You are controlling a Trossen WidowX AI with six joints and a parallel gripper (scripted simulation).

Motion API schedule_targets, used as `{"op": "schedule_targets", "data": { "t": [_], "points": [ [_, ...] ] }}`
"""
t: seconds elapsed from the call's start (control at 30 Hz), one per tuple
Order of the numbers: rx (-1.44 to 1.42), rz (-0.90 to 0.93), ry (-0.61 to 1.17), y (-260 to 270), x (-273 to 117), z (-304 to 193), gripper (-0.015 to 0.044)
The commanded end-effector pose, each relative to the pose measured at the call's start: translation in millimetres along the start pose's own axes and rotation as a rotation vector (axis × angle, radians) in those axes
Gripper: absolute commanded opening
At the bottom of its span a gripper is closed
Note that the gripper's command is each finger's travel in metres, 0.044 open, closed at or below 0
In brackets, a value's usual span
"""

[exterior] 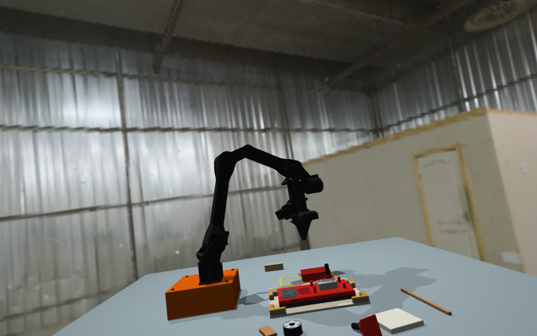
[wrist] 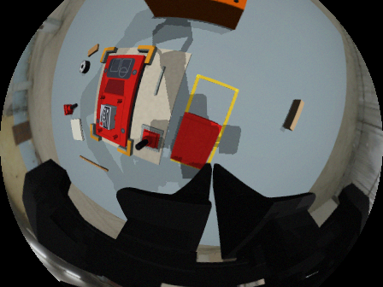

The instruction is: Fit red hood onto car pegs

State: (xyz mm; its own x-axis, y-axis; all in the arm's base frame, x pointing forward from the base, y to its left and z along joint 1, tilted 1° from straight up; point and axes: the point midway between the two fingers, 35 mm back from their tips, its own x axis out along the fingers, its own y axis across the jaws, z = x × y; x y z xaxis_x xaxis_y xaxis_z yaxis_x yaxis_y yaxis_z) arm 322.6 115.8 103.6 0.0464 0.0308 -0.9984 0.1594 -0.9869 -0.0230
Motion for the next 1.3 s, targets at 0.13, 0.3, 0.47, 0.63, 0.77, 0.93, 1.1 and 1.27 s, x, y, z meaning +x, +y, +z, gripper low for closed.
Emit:
{"op": "schedule_targets", "data": {
  "t": [0.13,0.3,0.47,0.63,0.77,0.93,1.1,1.27],
  "points": [
    [0.384,0.001,-0.002,2,6,-2,0.0184],
    [0.741,0.003,-0.003,4,11,-4,0.0315],
    [1.098,0.005,-0.003,7,16,-6,0.044],
    [1.454,0.007,-0.003,9,21,-7,0.044],
    [1.74,0.008,-0.002,11,25,-8,0.044],
    [2.097,0.011,0.0,13,30,-10,0.044],
    [2.454,0.013,0.002,16,34,-11,0.044],
    [2.81,0.015,0.005,18,39,-12,0.044]
  ]
}}
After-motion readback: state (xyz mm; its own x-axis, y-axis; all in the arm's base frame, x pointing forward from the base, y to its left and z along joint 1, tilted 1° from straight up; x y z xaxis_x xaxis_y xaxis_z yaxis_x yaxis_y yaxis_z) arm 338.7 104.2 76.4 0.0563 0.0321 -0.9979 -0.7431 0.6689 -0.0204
